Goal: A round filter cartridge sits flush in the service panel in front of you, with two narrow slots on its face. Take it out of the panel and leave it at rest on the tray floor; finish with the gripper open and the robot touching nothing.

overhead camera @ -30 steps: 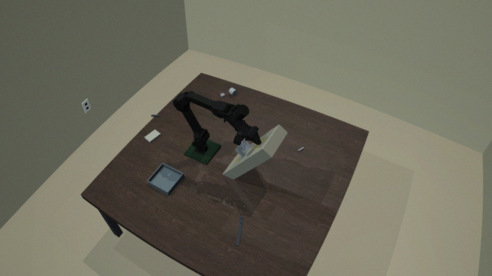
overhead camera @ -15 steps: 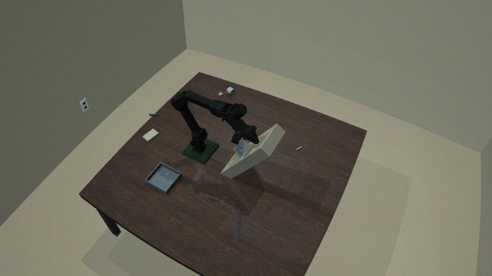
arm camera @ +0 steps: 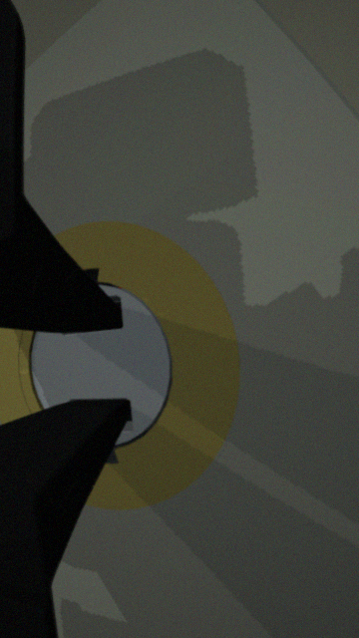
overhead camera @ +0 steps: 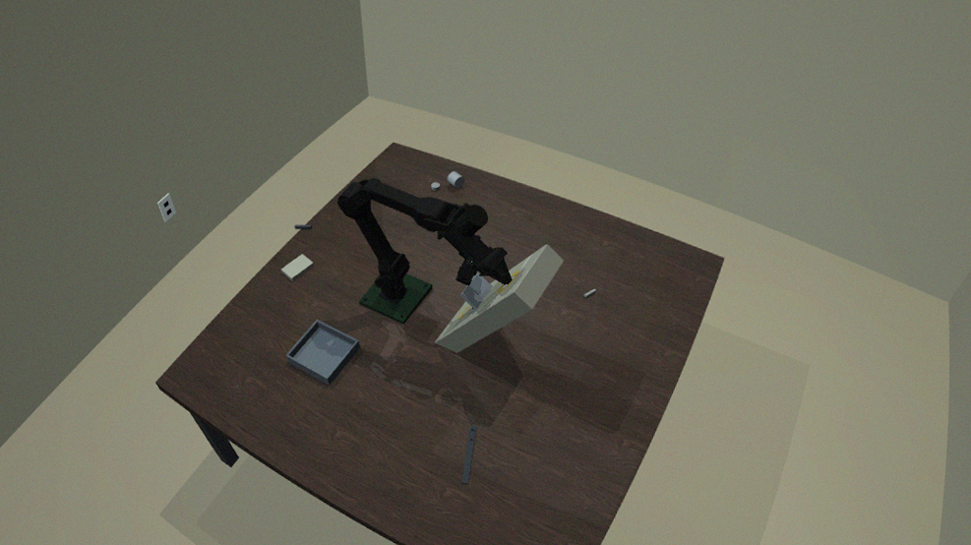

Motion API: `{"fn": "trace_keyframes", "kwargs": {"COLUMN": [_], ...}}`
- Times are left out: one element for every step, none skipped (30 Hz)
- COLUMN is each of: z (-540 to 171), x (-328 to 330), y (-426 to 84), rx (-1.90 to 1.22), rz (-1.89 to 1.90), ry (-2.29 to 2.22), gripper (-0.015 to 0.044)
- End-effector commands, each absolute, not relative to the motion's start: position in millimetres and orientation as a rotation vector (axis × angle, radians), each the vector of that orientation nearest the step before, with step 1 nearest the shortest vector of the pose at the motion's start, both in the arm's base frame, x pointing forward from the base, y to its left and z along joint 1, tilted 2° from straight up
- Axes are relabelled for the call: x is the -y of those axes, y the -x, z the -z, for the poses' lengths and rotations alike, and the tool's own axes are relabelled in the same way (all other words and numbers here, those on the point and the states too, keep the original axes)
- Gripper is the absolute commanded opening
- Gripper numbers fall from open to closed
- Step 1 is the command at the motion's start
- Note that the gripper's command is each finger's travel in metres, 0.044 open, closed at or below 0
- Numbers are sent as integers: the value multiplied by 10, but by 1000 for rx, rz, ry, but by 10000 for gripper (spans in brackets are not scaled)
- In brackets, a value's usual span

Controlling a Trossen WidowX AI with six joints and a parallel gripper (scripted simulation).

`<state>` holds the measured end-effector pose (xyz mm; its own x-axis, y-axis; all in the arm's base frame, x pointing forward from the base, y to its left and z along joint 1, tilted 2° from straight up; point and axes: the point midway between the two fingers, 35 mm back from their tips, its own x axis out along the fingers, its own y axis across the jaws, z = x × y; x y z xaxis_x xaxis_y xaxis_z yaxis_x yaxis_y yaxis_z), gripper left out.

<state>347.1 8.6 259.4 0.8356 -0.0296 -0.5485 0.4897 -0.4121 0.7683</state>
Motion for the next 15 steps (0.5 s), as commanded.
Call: {"fn": "trace_keyframes", "kwargs": {"z": [-2683,-2724,-2763,-2802,-2839,-2875,-2910,-2944,-2971,-2987,-2992,-2992,-2992,-2992,-2992], "x": [-97,-101,-105,-108,-111,-113,-115,-117,-117,-118,-118,-118,-118,-118,-118], "y": [-3357,-3304,-3250,-3195,-3139,-3082,-3024,-2964,-2915,-2884,-2874,-2874,-2874,-2874,-2874], "rx": [-346,-347,-347,-348,-348,-349,-350,-350,-351,-351,-351,-351,-351,-351,-351], "rz": [596,596,596,596,596,596,595,595,595,595,595,595,595,595,595], "ry": [-1922,-1922,-1922,-1922,-1923,-1923,-1923,-1923,-1923,-1923,-1923,-1923,-1923,-1923,-1923], "gripper": [0,0,0,0,0,0,0,0,0,0,0,0,0,0,0]}}
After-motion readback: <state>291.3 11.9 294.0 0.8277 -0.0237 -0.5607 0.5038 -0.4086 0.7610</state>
